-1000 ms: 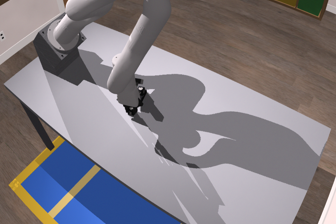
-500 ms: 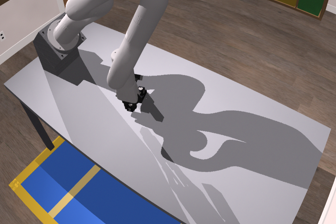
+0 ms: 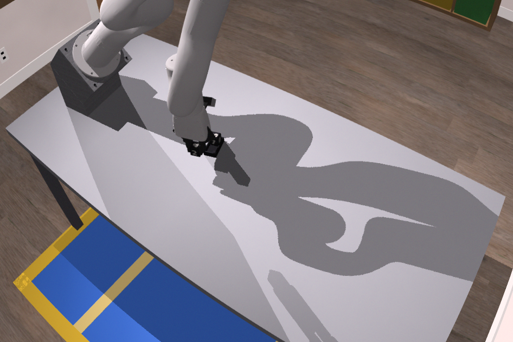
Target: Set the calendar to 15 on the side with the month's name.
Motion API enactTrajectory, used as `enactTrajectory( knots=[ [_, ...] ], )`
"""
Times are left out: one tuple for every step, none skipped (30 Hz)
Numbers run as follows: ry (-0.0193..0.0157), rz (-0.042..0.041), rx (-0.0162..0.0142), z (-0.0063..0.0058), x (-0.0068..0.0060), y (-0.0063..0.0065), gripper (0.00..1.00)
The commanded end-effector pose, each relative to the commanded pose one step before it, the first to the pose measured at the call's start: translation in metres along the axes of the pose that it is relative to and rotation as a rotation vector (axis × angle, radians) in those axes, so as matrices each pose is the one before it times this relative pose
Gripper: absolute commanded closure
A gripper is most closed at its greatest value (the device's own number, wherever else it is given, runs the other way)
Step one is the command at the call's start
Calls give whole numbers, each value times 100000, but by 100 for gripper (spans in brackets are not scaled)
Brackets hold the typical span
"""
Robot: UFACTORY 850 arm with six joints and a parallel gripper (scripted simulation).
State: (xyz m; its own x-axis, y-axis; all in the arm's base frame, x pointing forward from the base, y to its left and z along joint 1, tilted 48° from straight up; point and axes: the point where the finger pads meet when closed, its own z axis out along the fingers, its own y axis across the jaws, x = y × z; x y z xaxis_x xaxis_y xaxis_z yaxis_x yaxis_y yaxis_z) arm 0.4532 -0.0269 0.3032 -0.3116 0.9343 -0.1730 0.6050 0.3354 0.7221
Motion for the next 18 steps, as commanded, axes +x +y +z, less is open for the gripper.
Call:
enactTrajectory(
  knots=[
    [1896, 258, 348, -604, 30, 99, 71],
    [0, 0, 0, 0, 0, 0, 71],
    [0, 0, 0, 0, 0, 0, 71],
    [0, 0, 0, 0, 0, 0, 71],
    [0, 0, 0, 0, 0, 0, 71],
    [-12, -5, -14, 0, 19, 7, 71],
    [-72, -28, -85, -2, 117, 41, 71],
    [-163, -61, -192, -7, 279, 92, 71],
    [-250, -91, -287, -18, 470, 139, 71],
    [-302, -104, -333, -38, 663, 163, 71],
    [0, 0, 0, 0, 0, 0, 71],
    [0, 0, 0, 0, 0, 0, 71],
    [-294, -94, -305, -67, 835, 152, 71],
    [-219, -65, -204, -101, 969, 107, 71],
    [-89, -25, -55, -135, 1050, 37, 71],
    [68, 14, 105, -161, 1068, -40, 71],
    [211, 42, 236, -172, 1019, -106, 71],
    [306, 55, 310, -164, 905, -145, 71]
  ],
)
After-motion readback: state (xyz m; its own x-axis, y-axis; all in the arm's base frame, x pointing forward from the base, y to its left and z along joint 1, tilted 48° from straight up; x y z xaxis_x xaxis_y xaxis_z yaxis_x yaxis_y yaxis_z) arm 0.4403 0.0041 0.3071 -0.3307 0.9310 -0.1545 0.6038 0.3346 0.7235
